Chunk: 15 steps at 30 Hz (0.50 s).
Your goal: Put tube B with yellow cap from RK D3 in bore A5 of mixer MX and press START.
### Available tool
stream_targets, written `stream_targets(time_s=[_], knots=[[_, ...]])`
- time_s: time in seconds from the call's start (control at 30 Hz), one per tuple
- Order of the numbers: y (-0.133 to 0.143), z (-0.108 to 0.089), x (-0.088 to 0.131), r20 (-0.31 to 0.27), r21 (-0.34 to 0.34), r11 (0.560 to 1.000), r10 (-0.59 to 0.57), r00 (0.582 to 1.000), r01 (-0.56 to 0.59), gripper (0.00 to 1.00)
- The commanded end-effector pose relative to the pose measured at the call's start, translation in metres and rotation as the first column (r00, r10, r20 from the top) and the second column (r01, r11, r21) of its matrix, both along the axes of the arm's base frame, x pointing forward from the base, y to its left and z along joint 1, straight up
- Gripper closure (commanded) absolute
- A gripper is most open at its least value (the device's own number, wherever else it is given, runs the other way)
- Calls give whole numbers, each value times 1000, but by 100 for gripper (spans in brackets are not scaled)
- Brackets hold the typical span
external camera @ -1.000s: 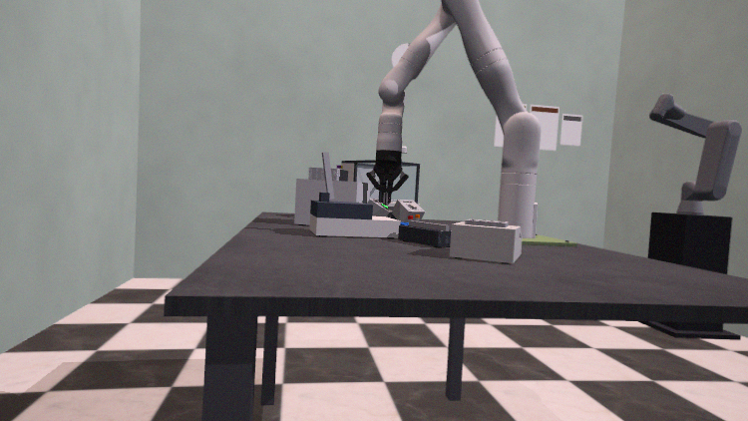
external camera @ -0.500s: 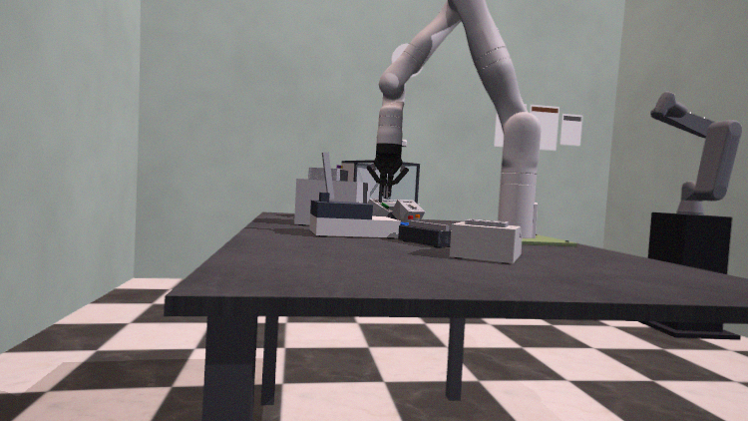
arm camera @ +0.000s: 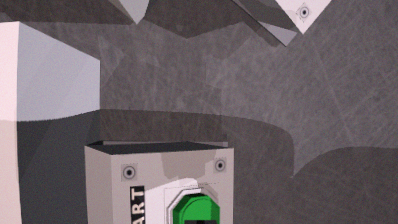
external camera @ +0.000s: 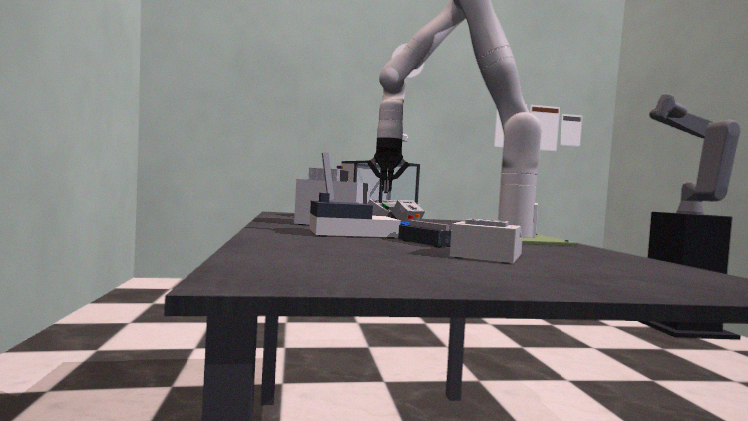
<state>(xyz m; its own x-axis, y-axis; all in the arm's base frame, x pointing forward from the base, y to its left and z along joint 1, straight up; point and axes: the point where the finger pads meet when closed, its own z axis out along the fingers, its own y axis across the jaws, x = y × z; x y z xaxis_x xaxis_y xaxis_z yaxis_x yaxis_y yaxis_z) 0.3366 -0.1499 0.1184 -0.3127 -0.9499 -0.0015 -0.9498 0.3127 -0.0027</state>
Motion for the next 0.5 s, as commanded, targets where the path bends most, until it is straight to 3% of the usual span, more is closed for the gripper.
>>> stream_targets(time_s=[0.0, 0.47], knots=[[0, 4, 0, 1, -1, 1000, 0, 1000, 0, 90], [0, 20, 0, 1, -1, 1000, 0, 1000, 0, 90]])
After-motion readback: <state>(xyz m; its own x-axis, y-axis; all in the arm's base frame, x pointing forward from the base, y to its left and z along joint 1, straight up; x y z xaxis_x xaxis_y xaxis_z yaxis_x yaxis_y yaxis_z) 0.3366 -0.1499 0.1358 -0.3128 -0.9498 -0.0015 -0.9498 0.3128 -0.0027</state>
